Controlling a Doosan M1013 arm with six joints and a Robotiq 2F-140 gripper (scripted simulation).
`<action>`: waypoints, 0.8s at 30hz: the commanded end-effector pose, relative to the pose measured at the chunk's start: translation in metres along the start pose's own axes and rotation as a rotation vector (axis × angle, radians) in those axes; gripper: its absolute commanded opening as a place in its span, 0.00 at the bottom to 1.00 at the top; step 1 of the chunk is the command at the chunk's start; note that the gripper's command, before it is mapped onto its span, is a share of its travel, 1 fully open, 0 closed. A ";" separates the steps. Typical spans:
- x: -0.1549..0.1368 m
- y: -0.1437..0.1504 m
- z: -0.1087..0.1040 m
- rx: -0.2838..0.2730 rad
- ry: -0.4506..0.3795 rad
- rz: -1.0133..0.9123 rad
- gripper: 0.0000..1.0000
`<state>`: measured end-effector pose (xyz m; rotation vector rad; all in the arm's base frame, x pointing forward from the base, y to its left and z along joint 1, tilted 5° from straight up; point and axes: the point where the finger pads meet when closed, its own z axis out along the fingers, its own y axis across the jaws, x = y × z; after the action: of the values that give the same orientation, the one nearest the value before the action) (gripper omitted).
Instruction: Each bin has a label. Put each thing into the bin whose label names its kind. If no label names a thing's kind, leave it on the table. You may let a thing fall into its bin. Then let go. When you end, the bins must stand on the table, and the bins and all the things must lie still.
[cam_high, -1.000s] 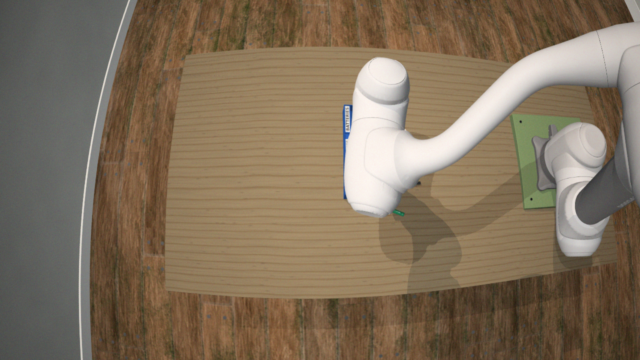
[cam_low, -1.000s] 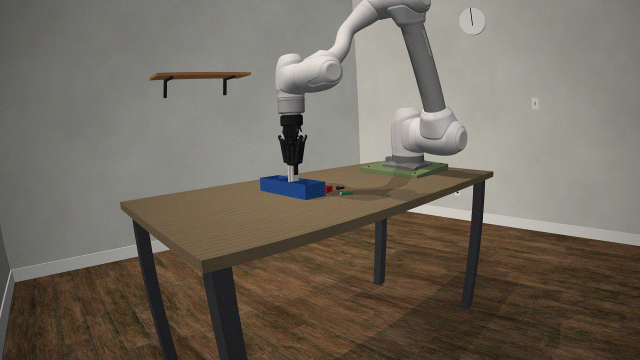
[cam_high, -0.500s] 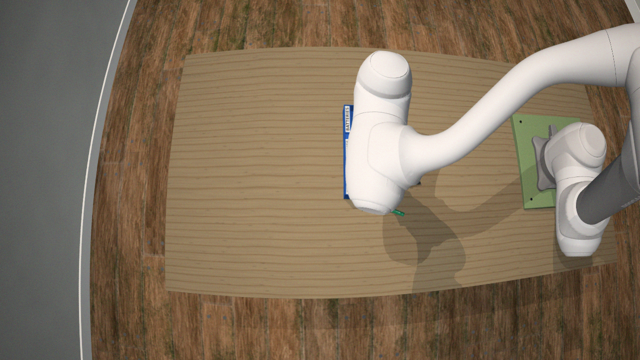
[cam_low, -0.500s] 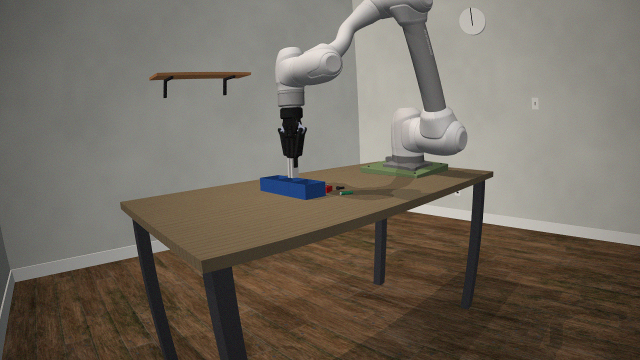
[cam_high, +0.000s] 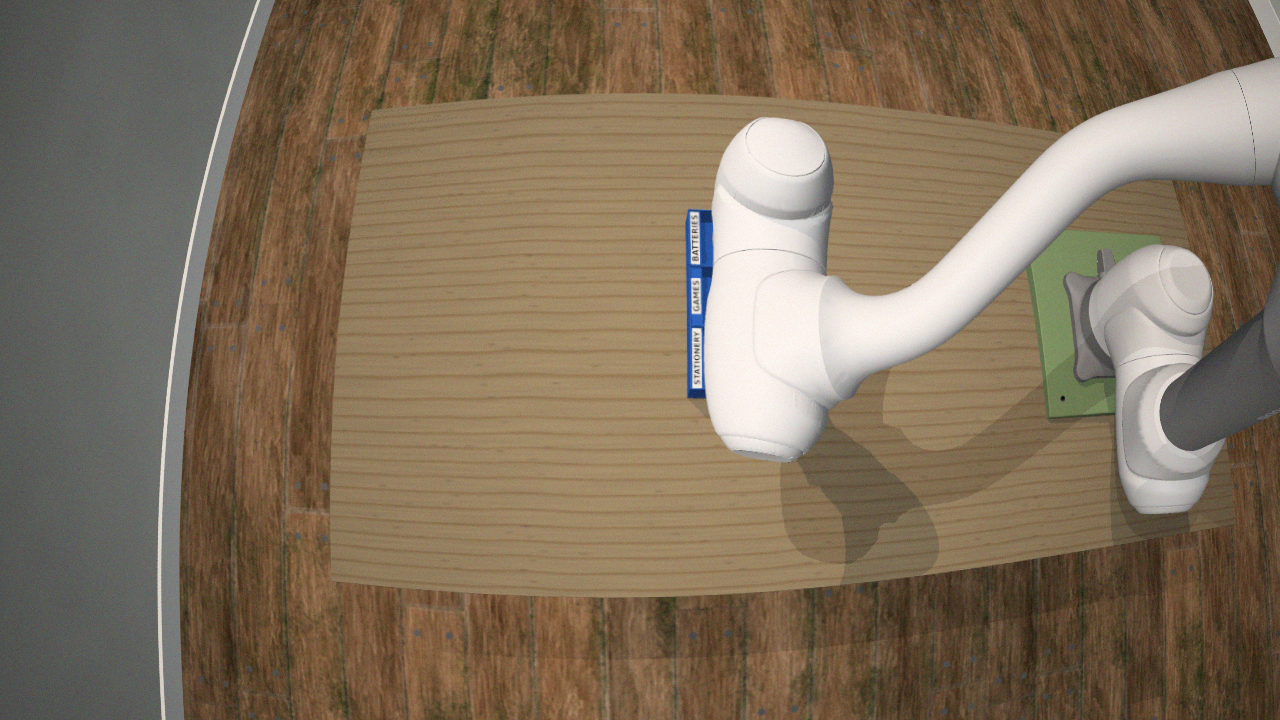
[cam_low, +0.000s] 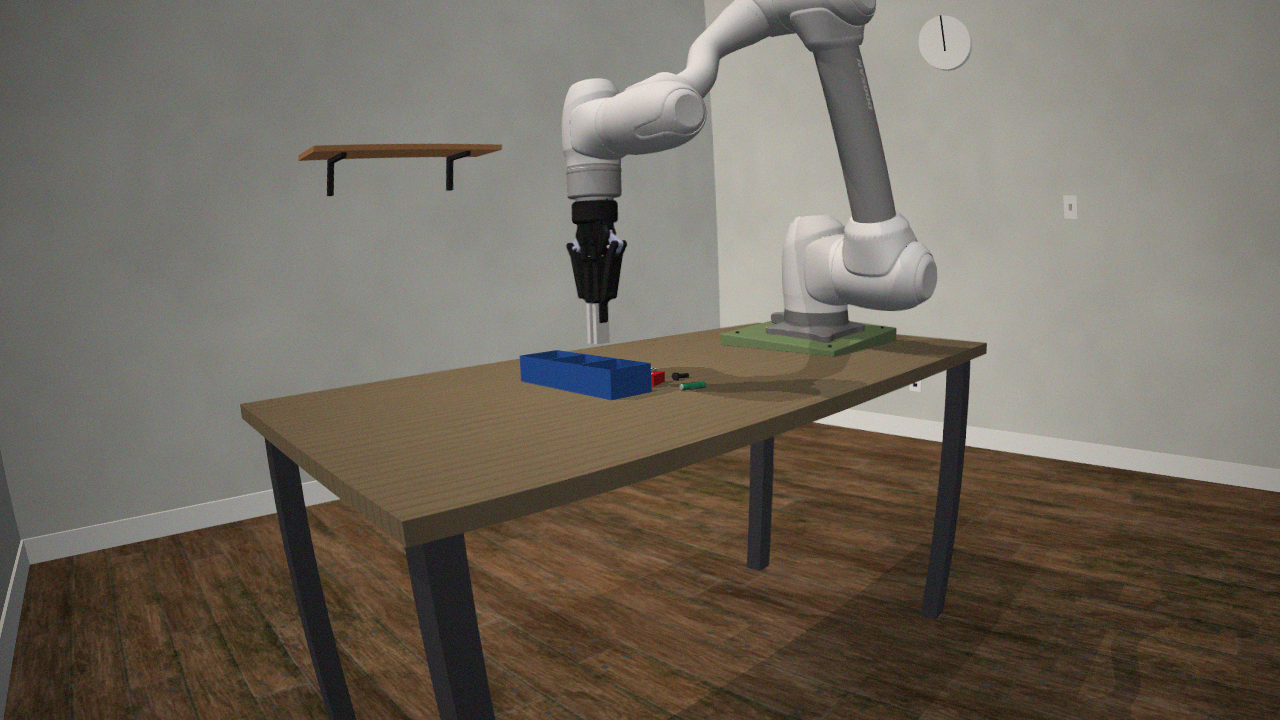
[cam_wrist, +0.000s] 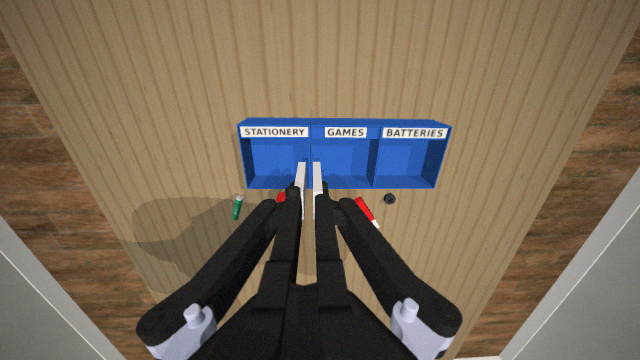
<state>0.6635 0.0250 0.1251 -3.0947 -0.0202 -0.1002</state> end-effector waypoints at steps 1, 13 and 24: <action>0.000 -0.008 0.000 0.000 0.000 0.000 0.05; 0.001 -0.052 0.000 0.000 0.000 0.000 0.05; 0.001 -0.052 0.024 0.000 0.000 0.000 0.05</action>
<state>0.6646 0.0775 0.1081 -3.0951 -0.0205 -0.1000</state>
